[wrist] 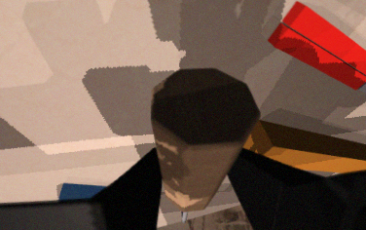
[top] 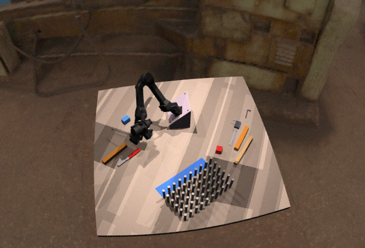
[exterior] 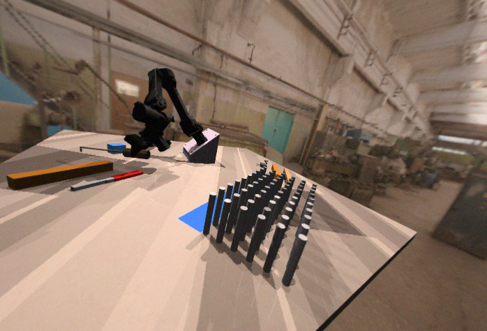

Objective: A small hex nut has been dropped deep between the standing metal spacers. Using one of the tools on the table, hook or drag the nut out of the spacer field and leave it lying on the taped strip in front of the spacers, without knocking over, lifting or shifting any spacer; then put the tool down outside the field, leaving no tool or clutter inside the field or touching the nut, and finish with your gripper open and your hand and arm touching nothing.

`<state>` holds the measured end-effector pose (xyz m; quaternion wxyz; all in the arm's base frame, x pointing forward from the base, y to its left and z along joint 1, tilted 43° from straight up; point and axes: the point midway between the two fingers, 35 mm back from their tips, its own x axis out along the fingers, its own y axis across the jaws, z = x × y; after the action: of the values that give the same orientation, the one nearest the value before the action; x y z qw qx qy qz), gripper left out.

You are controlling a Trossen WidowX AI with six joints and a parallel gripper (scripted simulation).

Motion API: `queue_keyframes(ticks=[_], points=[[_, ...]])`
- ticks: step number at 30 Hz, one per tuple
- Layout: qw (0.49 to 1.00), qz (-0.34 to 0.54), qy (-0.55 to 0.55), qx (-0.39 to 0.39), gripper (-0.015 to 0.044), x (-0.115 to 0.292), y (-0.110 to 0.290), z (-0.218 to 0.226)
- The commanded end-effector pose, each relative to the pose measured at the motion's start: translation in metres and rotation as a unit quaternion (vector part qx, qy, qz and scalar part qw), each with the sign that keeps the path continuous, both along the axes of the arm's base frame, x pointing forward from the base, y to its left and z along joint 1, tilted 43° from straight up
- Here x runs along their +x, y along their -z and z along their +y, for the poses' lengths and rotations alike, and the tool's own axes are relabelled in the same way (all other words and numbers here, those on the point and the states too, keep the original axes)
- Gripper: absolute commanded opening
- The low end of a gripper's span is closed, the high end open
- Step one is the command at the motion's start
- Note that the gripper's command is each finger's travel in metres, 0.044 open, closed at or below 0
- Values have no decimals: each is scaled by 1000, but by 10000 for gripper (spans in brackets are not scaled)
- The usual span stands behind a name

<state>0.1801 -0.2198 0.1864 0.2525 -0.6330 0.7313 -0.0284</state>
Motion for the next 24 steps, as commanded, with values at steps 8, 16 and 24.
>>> queue_keyframes(ticks=[8,16,24], points=[[1000,5,16,-1,0,-9,-25,24],[1000,15,20,-9,0,-20,-45,39],[999,25,17,-27,0,-32,-70,52]])
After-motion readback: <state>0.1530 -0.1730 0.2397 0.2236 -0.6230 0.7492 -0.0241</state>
